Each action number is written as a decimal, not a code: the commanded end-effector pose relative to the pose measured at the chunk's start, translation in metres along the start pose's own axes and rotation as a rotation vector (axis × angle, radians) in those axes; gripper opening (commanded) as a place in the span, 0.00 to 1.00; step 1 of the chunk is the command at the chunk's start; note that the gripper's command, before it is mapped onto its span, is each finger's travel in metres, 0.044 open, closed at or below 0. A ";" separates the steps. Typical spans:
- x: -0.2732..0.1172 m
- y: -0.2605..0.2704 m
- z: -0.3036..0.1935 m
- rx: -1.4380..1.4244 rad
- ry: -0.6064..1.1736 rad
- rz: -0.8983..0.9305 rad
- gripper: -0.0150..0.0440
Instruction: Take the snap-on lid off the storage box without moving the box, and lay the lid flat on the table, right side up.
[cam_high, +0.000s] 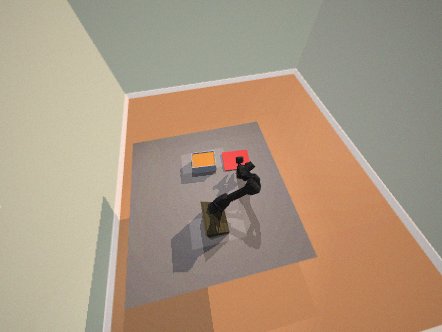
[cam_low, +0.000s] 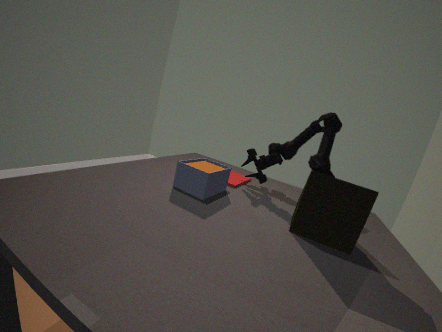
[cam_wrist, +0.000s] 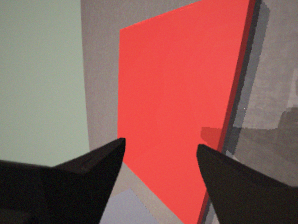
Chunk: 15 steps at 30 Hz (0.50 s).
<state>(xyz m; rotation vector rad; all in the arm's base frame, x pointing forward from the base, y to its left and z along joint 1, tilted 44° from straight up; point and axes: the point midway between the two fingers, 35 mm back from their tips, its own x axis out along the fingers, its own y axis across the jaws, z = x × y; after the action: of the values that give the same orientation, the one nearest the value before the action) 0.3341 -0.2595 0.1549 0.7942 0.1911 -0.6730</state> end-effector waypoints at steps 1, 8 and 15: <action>-0.003 -0.004 -0.001 -0.001 0.000 0.000 0.85; -0.014 -0.013 -0.001 -0.001 0.001 -0.001 1.00; -0.025 -0.022 -0.001 -0.002 0.001 -0.001 1.00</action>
<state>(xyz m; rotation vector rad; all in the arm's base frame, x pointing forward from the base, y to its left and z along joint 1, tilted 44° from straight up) 0.3087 -0.2591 0.1553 0.7912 0.1824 -0.6709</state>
